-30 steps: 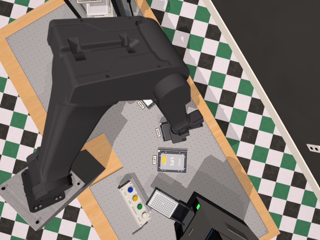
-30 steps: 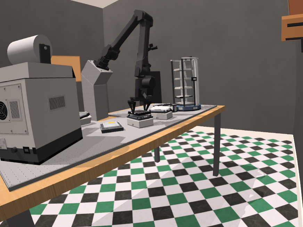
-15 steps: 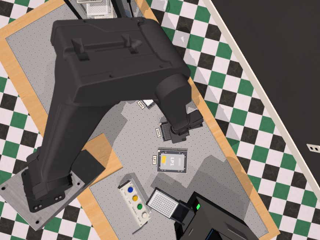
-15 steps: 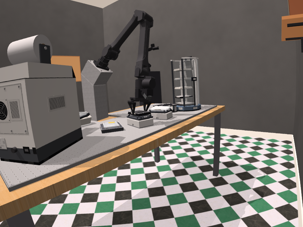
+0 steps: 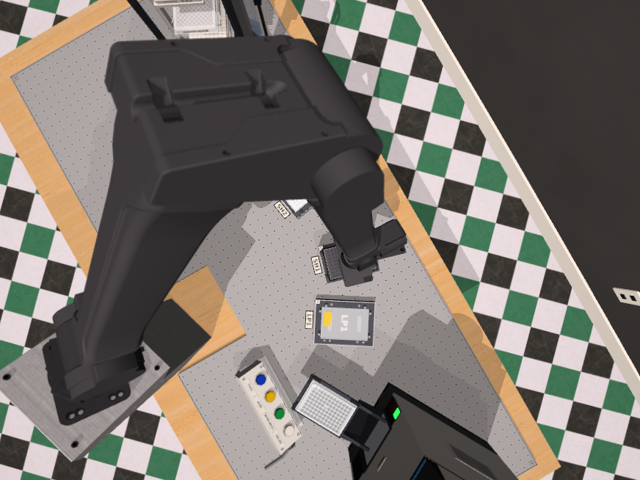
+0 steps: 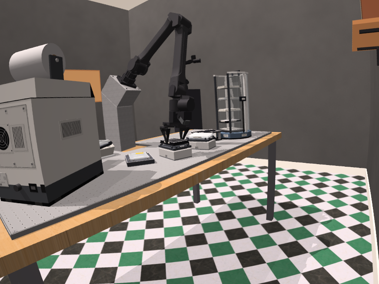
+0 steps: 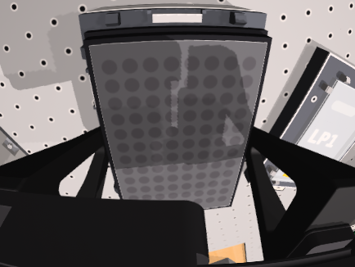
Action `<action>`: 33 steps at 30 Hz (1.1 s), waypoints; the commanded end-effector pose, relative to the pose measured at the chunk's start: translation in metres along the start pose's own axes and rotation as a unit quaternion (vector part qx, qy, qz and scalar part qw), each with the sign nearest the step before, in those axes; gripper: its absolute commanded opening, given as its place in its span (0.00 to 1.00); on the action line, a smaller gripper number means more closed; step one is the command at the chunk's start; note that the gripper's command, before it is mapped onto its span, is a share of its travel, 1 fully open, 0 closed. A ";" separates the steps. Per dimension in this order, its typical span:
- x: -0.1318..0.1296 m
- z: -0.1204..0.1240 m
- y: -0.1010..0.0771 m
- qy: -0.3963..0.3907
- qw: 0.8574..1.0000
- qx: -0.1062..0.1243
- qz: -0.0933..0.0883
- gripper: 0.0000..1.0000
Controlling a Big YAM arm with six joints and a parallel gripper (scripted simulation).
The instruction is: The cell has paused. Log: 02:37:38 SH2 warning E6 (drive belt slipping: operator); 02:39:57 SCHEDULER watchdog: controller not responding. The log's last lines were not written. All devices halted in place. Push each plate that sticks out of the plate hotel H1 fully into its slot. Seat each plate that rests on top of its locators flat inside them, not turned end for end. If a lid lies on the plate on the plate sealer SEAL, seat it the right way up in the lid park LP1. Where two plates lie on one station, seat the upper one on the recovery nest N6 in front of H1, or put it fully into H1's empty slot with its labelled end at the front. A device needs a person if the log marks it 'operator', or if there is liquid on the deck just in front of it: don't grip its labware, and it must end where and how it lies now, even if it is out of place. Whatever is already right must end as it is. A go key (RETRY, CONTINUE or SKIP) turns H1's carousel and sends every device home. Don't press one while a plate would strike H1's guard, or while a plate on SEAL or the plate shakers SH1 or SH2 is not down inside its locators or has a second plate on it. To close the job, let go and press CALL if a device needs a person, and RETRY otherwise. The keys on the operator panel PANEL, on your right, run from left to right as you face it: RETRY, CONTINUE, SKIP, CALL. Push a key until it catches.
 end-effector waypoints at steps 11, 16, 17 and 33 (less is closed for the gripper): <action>0.008 -0.005 0.004 0.001 1.000 -0.010 -0.006 0.84; 0.008 -0.006 0.002 0.001 1.000 -0.012 -0.007 0.84; 0.008 -0.005 0.003 0.001 1.000 -0.010 -0.006 0.84; 0.008 -0.005 0.006 0.001 1.000 -0.010 -0.006 0.84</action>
Point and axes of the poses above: the point where the finger pads meet when closed, its own y axis out along the fingers, its own x axis across the jaws, z = x × y, the point moved 9 cm from there along -y, back along the fingers, and after that the axes turned 9 degrees about y, right-handed, at the moved point
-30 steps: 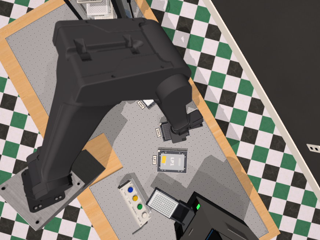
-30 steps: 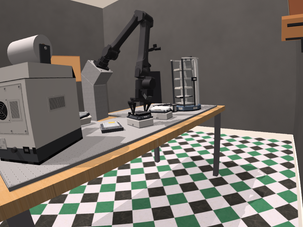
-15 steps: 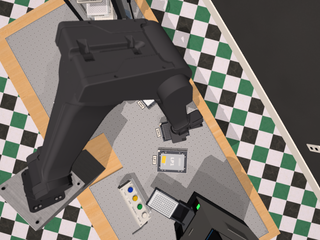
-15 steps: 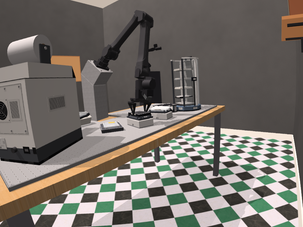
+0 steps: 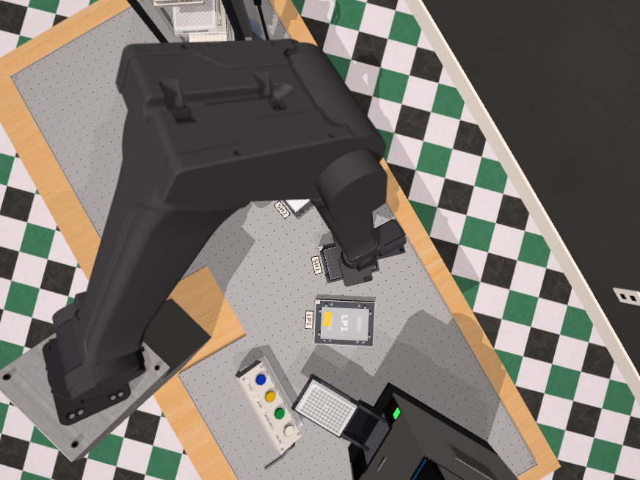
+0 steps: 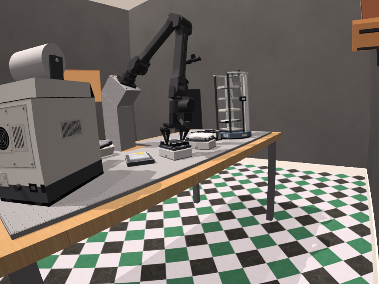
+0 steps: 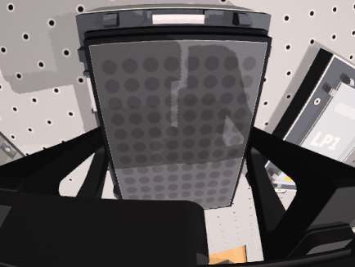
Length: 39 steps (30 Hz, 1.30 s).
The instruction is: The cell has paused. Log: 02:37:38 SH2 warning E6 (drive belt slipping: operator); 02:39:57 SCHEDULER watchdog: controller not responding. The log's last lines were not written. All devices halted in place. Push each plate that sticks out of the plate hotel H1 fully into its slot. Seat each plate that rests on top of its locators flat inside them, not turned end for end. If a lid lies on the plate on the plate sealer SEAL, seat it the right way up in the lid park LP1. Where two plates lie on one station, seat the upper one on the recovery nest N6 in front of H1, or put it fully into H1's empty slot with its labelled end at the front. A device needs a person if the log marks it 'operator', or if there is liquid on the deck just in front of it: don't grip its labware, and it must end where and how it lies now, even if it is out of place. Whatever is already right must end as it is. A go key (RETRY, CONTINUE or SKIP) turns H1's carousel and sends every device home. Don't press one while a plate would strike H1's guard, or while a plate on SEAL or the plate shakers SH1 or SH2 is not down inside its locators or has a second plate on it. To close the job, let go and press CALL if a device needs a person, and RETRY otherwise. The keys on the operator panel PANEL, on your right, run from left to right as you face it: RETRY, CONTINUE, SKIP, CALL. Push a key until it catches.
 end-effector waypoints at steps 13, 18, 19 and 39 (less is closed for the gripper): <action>0.007 -0.005 0.004 0.002 1.000 -0.010 -0.006 0.84; 0.009 -0.006 0.004 0.001 1.000 -0.011 -0.007 0.84; 0.008 -0.005 0.005 0.001 1.000 -0.010 -0.006 0.84; 0.008 -0.002 0.010 0.001 1.000 -0.005 -0.005 0.84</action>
Point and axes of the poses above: the point where the finger pads meet when closed, its own y axis out along the fingers, its own x axis across the jaws, z = x × y, the point moved 9 cm from there along -y, back along the fingers, and after that the axes turned 9 degrees about y, right-handed, at the moved point
